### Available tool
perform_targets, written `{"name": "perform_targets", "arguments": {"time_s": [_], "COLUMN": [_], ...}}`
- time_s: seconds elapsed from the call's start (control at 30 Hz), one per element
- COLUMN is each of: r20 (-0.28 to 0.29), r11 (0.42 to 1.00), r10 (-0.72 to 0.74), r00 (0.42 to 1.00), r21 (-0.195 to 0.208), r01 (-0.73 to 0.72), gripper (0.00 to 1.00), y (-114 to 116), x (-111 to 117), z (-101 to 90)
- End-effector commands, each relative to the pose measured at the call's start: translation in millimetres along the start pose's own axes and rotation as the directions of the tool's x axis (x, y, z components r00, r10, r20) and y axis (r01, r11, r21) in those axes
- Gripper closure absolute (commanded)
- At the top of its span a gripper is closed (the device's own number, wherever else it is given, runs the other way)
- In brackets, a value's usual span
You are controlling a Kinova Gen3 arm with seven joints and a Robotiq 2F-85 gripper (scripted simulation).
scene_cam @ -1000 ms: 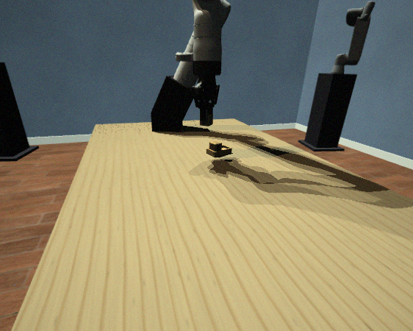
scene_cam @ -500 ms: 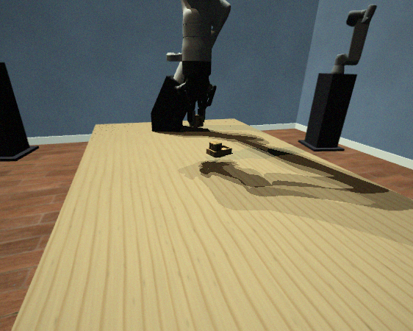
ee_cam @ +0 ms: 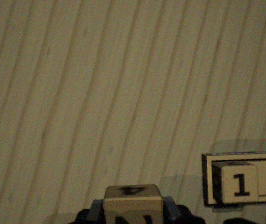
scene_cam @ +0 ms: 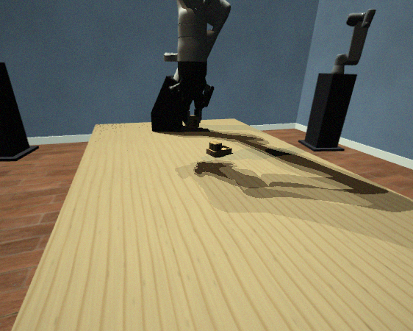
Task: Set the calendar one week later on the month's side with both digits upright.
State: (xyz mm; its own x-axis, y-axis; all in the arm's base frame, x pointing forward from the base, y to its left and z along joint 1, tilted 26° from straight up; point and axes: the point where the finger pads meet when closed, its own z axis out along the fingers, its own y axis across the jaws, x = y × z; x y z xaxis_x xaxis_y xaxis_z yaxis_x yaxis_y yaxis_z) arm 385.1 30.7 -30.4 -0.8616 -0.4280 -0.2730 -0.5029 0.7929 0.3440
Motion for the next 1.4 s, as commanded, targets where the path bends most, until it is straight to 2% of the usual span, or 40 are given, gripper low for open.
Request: {"name": "perform_targets", "arguments": {"time_s": [0.0,0.53,0.8,0.97,1.3,1.37], "r20": [0.0,0.0,0.0,0.0,0.0,0.0], "r11": [1.0,1.0,1.0,1.0,1.0,1.0], "r10": [0.004,0.004,0.005,0.005,0.005,0.005], "r00": [1.0,1.0,1.0,1.0,1.0,1.0], "r21": [0.001,0.001,0.0,0.0,0.0,0.0], "r01": [-0.004,-0.004,-0.005,-0.005,-0.005,-0.005], "gripper": [0.74,0.74,0.74,0.74,0.74,0.74], "y": [-1,-1,-1,-1,-2,-2], "x": [0,0,0,0,-2,-2], "z": [-0.1,0.1,7.6,24.9,71.6,71.6]}}
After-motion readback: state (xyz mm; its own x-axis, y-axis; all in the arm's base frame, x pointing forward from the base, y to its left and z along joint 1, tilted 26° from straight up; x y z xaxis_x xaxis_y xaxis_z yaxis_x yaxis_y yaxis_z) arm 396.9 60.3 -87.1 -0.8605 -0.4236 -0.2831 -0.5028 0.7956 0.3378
